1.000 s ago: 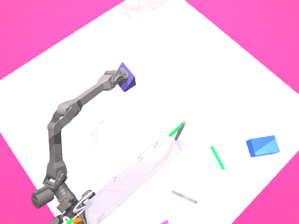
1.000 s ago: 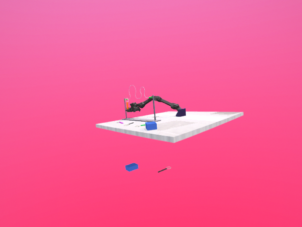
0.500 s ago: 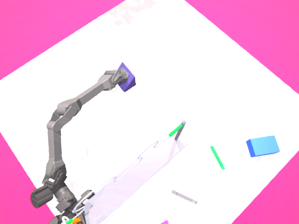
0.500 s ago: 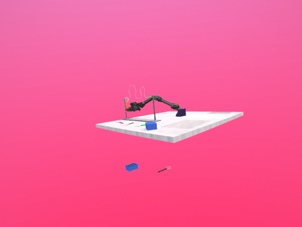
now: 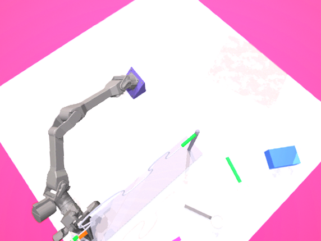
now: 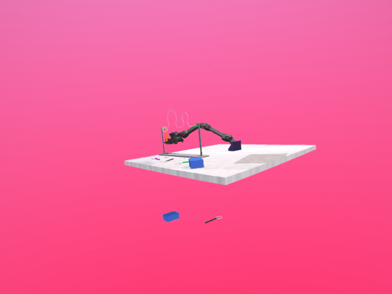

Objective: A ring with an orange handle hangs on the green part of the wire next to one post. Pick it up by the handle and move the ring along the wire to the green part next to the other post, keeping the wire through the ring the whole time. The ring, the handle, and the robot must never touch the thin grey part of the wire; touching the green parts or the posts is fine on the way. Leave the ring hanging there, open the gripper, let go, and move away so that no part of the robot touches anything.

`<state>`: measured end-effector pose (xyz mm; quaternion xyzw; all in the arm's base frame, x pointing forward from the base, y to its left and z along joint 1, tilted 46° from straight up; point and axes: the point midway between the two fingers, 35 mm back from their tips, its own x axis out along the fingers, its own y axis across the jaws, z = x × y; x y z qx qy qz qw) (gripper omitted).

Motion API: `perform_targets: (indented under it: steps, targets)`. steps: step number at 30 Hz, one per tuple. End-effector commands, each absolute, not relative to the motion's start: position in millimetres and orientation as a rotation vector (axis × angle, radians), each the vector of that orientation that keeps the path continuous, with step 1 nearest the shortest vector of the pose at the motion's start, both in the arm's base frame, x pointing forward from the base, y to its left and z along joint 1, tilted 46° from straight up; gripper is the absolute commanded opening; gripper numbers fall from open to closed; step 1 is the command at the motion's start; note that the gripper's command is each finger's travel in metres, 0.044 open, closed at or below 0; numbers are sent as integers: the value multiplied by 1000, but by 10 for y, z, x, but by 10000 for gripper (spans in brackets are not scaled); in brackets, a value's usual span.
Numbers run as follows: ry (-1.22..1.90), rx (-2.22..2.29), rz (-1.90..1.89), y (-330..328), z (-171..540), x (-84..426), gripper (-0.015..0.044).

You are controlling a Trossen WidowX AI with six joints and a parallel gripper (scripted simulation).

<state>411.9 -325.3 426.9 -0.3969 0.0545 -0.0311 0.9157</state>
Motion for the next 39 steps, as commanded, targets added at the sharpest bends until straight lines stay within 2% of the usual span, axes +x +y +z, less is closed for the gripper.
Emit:
perform_targets:
  steps: [1,22,39]
  targets:
    - [172,-824,-95,-3198,4285,4016,-150]
    - [516,-776,-236,-2916,4210,3587,-150]
    - [529,-614,-197,-2665,3962,3586,-150]
